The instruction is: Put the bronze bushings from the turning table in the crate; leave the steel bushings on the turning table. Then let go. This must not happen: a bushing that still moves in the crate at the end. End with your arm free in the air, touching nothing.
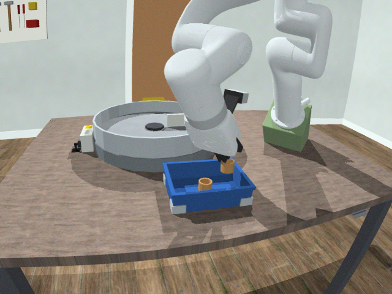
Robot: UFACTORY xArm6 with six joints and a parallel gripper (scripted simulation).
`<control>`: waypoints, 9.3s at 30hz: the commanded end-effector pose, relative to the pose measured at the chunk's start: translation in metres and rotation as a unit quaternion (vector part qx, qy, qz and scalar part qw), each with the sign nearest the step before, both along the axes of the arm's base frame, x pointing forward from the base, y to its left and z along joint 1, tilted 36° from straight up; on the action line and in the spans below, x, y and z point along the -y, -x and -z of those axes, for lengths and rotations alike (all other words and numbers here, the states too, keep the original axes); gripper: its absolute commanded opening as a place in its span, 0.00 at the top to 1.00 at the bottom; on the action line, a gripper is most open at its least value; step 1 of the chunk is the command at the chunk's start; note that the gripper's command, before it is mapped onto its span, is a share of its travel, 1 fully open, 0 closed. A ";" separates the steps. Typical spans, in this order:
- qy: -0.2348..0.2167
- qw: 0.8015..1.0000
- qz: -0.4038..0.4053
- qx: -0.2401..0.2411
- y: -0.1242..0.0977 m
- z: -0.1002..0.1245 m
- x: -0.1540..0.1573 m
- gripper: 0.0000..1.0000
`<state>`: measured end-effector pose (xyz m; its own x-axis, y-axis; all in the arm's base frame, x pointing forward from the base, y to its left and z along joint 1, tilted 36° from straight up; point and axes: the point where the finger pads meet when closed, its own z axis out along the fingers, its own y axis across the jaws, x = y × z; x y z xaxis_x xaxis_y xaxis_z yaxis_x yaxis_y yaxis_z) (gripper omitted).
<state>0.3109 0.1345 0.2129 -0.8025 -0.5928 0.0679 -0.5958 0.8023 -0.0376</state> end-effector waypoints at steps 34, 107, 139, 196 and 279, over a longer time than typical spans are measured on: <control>-0.001 1.000 0.000 0.001 -0.016 0.024 -0.010 1.00; -0.001 1.000 0.000 0.001 -0.024 0.038 -0.016 0.88; -0.001 1.000 0.000 0.001 -0.024 0.038 -0.016 0.88; -0.001 1.000 0.000 0.001 0.026 -0.044 0.017 0.88; 0.000 1.000 0.000 0.001 0.051 0.104 0.342 0.87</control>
<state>0.2552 -0.1905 0.1181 -0.8038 -0.5907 0.0708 -0.5940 0.8036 -0.0382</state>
